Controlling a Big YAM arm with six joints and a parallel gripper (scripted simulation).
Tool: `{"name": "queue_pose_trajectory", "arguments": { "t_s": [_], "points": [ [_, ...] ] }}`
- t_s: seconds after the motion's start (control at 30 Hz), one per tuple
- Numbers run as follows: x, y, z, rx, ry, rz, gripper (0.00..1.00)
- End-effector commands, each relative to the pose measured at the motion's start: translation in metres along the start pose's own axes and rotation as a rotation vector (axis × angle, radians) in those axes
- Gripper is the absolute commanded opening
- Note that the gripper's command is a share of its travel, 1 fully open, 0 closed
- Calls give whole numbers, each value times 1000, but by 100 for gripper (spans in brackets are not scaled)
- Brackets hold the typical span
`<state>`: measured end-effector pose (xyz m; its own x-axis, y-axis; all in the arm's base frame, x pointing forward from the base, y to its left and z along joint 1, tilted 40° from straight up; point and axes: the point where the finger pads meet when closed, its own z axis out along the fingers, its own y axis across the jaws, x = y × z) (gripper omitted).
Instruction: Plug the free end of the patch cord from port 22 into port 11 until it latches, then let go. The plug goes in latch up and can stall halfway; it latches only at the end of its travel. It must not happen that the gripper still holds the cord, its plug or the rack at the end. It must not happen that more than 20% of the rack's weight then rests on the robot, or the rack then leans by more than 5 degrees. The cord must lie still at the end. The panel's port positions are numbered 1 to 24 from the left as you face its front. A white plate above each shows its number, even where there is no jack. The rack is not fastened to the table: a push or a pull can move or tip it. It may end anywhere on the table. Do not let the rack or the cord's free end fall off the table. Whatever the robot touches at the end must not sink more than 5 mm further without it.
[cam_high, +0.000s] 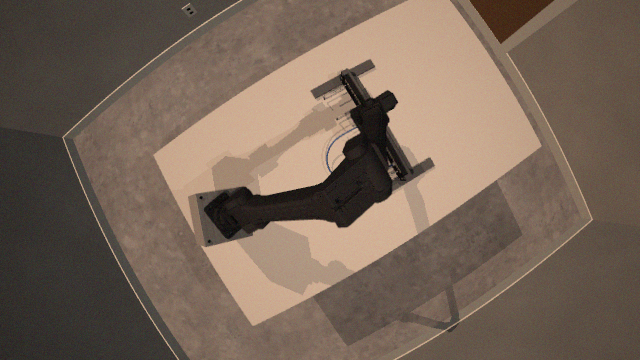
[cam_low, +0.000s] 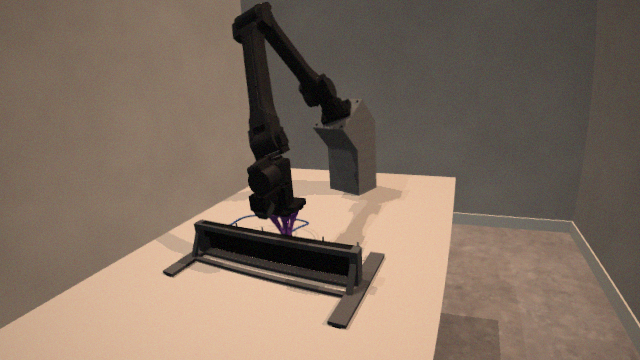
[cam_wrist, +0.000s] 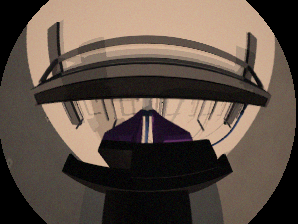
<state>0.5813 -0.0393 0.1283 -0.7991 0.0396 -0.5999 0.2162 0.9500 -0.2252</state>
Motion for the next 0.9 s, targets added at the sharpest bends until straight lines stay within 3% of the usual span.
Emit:
{"name": "queue_pose_trajectory", "arguments": {
  "t_s": [0.0, 0.87],
  "points": [
    [-7, -4, 0, 3, -4, 1, 0],
    [0, -6, 1, 6, 11, -3, 0]
  ]
}}
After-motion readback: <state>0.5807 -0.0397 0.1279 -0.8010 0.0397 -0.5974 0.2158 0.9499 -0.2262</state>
